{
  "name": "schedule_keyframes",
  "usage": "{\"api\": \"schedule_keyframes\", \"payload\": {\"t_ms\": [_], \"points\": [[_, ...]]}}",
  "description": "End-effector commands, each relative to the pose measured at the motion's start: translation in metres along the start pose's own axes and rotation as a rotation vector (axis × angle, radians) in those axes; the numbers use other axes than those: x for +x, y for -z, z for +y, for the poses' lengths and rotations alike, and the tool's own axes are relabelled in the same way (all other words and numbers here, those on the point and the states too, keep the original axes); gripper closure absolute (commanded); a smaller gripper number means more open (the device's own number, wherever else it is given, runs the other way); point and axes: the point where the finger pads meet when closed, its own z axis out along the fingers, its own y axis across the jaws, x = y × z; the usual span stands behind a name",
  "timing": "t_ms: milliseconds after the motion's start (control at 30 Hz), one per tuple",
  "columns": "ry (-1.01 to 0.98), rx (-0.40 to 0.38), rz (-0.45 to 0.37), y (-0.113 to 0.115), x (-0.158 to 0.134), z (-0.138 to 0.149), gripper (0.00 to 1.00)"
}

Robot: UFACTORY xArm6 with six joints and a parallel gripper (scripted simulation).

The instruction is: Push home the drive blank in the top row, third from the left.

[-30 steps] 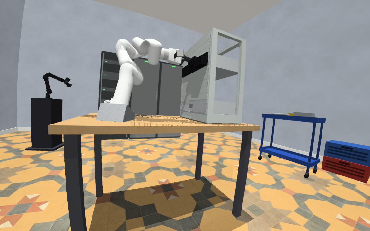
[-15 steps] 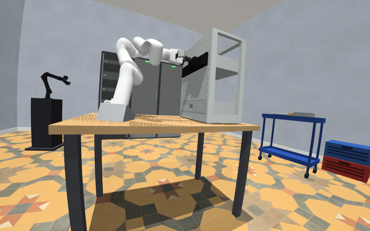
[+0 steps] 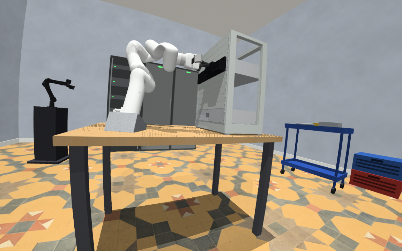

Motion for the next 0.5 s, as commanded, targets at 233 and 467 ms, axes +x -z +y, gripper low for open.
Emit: {"api": "schedule_keyframes", "payload": {"t_ms": [233, 467], "points": [[0.001, 0.003, -0.001, -0.0062, -0.0002, -0.0014, 1.0], [0.001, 0.003, -0.001, -0.0087, -0.0002, -0.0014, 1.0]]}}
